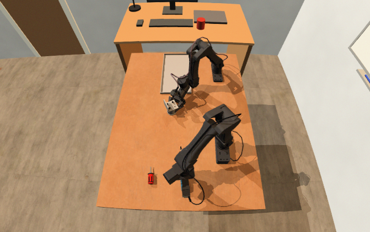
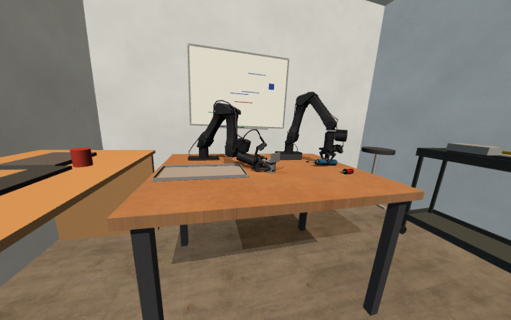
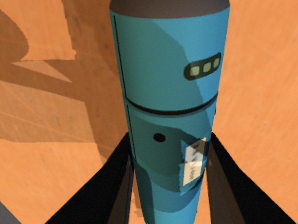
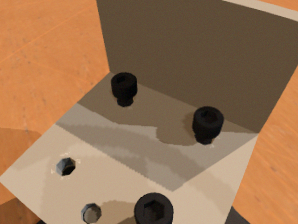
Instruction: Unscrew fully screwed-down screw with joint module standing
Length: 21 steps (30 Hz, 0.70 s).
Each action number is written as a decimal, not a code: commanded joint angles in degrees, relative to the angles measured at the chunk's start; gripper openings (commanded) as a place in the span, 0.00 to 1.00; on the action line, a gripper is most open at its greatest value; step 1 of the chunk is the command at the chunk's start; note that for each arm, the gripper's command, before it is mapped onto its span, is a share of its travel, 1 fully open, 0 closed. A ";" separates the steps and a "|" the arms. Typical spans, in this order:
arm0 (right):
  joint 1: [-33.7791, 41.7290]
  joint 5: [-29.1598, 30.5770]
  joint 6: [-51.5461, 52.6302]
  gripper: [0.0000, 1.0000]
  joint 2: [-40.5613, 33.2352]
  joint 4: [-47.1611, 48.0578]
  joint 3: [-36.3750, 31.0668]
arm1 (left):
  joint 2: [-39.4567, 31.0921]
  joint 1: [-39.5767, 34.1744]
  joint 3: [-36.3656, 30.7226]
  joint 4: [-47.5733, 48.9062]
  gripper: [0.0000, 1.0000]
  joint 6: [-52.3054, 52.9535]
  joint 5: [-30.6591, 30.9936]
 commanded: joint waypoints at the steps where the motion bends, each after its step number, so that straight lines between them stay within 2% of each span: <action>1: 0.33 -0.41 0.44 0.59 0.63 -1.13 -0.94 | -0.51 -0.13 0.22 0.12 0.42 0.09 -0.08; 21: 0.33 -0.41 0.44 0.59 0.63 -1.13 -0.94 | 0.00 -0.59 -0.74 0.01 0.42 0.25 -0.29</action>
